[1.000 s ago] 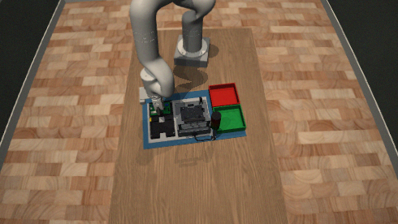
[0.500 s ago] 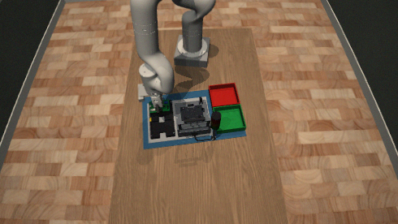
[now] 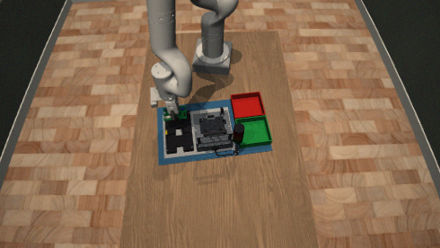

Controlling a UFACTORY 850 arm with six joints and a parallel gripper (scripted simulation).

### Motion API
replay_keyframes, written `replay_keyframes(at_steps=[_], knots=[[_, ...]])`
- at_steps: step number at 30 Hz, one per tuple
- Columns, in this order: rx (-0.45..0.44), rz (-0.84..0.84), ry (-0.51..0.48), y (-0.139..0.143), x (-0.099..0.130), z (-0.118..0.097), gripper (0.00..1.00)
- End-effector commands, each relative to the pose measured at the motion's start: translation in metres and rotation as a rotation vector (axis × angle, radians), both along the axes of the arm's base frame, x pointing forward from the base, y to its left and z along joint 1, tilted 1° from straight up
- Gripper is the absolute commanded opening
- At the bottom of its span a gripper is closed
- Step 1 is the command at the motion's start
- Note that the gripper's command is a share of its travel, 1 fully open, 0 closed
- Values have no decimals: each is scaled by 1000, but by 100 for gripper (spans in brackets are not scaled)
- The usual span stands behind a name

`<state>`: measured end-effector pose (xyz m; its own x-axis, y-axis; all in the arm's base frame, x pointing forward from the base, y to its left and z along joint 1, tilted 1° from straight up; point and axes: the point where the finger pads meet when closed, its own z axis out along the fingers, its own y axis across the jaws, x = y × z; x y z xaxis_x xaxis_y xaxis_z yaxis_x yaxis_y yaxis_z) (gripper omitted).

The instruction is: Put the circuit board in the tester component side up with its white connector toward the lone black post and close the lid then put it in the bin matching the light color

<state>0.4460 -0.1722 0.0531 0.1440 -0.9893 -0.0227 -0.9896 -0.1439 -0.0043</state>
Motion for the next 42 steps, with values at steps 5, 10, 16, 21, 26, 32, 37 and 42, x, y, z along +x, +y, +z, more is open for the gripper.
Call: replay_keyframes(at_steps=[5, 10, 16, 21, 26, 32, 37, 42], knots=[[-1, 0, -1, 0, 1, 2, 79], [-1, -1, -1, 0, 1, 2, 79], [-1, -12, -1, 0, 1, 2, 79], [-1, -38, -1, 0, 1, 2, 79], [-1, -63, 0, 0, 1, 2, 79], [0, -138, 2, 0, 1, 2, 79], [0, -228, 4, 0, 1, 2, 79], [0, -319, 6, 0, 1, 2, 79]])
